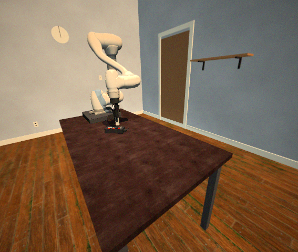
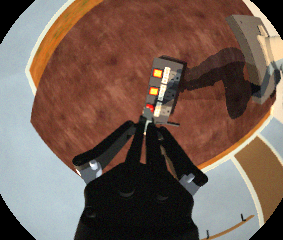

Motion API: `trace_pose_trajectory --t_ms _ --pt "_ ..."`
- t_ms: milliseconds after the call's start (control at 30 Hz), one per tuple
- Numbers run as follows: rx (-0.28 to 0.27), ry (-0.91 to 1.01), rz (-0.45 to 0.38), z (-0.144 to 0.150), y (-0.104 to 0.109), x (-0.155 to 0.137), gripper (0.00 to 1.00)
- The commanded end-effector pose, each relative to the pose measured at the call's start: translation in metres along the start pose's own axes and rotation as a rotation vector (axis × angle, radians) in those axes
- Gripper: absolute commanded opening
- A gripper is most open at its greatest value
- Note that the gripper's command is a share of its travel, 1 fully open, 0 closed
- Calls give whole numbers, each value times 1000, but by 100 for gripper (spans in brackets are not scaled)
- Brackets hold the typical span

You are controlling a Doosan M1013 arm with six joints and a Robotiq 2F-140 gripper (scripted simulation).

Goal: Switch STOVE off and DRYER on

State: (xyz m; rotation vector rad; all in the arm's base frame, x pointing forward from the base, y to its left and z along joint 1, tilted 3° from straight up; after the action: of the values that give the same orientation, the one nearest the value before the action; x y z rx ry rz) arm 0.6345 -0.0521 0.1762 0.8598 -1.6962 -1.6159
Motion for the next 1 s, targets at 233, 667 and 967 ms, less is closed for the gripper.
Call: trace_pose_trajectory --t_ms 233,667,967 --pt "0 0 0 0 0 0 0" --pt "0 0 0 0 13 0 100" --pt "0 0 0 0 46 0 100"
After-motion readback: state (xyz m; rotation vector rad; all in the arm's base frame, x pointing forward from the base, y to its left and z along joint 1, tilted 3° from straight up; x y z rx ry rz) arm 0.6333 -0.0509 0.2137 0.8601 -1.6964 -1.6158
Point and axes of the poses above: the point where the finger pads meet when closed, its own y axis back along the fingers, its own z axis across the jaws, x = y × z, the point moved 10 cm from there along y, back along the fingers, and after that the axes turned 10 degrees about y, right-handed, at the moved point
